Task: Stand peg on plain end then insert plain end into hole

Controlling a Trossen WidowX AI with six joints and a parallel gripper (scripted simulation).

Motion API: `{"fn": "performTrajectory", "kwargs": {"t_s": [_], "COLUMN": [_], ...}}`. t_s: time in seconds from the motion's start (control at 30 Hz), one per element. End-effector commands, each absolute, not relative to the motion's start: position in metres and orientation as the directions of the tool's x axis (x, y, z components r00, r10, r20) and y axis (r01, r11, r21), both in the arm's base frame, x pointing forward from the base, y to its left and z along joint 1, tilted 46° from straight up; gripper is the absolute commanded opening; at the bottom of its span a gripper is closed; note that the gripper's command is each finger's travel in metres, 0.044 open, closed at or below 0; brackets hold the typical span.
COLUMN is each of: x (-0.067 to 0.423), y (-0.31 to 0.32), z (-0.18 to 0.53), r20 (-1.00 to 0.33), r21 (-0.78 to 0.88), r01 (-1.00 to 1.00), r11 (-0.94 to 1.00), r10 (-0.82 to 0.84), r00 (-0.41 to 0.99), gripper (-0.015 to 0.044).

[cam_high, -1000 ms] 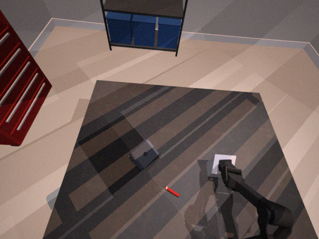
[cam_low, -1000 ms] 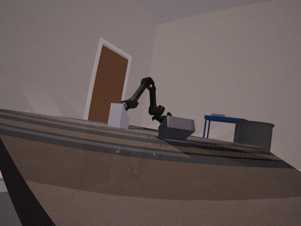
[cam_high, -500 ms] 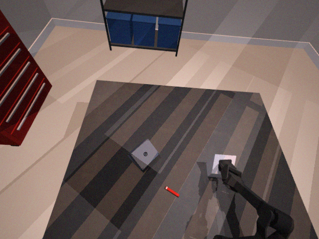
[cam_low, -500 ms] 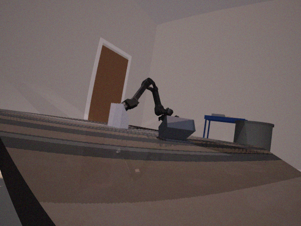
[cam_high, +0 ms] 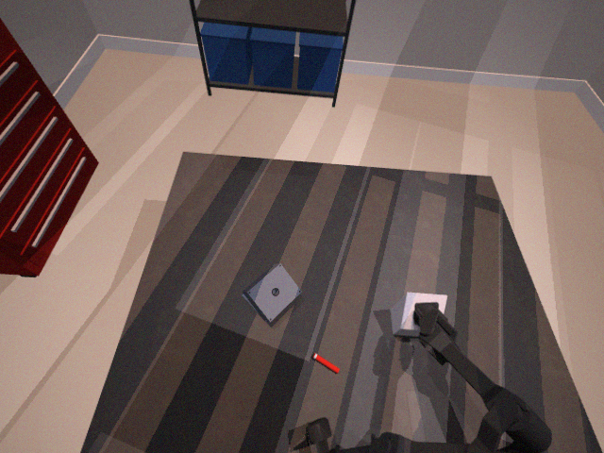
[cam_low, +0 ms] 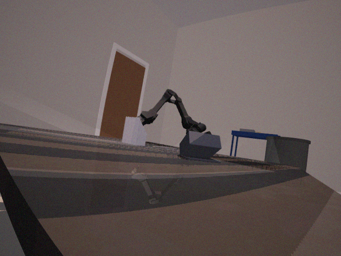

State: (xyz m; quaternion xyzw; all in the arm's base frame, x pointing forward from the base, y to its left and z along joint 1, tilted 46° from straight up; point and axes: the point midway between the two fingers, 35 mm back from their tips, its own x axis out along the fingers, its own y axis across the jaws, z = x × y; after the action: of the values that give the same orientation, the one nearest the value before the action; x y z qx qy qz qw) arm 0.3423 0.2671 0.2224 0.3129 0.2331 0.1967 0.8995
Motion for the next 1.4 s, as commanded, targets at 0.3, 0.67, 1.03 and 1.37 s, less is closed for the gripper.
{"fn": "performTrajectory", "kwargs": {"t_s": [0.3, 0.67, 1.03, 1.37], "x": [0.373, 0.368, 0.344, 0.316], "y": [0.209, 0.15, 0.096, 0.059], "z": [0.176, 0.124, 0.091, 0.086], "r20": [-0.513, -0.733, -0.83, -0.785], "r21": [0.568, 0.506, 0.537, 0.603], "r01": [-0.072, 0.047, 0.215, 0.402], "r11": [0.82, 0.861, 0.816, 0.689], "r10": [0.421, 0.401, 0.465, 0.603], "r00": [0.748, 0.55, 0.307, 0.145], "gripper": [0.044, 0.044, 0.044, 0.044]}}
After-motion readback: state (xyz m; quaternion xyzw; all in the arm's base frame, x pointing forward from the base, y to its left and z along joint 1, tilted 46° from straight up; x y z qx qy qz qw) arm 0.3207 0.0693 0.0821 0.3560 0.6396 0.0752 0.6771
